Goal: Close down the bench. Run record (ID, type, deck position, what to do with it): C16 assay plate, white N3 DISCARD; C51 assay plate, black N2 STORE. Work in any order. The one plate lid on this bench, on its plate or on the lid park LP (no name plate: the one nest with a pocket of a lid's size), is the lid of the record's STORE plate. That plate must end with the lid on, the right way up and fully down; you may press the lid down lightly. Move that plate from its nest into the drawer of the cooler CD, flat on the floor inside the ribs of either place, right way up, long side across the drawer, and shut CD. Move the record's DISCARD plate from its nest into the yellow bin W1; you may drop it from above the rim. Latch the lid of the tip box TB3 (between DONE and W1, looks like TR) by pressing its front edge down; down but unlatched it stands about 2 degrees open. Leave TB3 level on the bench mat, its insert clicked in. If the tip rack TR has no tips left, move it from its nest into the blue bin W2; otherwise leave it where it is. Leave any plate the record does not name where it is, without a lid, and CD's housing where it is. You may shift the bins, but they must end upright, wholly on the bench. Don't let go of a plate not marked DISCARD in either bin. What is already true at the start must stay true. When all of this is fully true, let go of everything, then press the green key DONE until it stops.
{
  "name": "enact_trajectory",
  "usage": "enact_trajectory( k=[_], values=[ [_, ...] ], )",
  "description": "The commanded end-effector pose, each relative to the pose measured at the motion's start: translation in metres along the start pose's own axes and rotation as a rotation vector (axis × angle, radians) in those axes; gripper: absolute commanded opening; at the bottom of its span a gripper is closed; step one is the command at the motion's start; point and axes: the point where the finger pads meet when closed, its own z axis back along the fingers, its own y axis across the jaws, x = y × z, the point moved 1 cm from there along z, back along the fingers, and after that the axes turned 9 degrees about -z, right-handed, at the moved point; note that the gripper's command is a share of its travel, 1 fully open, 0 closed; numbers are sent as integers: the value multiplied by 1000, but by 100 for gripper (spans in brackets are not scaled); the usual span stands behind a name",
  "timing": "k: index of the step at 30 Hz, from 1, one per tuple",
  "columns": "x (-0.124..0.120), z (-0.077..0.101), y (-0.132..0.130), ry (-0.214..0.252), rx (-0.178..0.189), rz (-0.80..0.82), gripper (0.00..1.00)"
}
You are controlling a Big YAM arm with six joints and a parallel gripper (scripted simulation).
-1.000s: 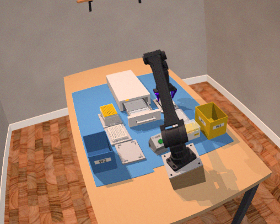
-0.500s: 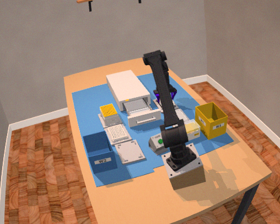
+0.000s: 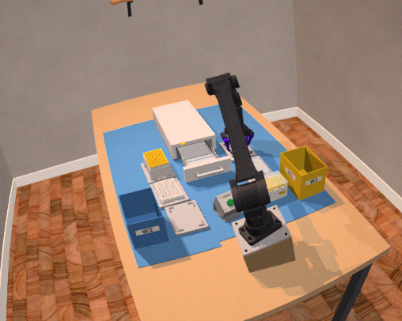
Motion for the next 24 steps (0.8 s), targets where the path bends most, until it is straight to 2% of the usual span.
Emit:
enact_trajectory(
  k=[1,2,9,10,24],
  values=[
    [11,6,4,-29,-1,4,100],
    [17,21,1,-50,-5,7,100],
    [17,21,1,-50,-5,7,100],
    [17,21,1,-50,-5,7,0],
    [17,21,1,-50,-5,7,0]
  ],
)
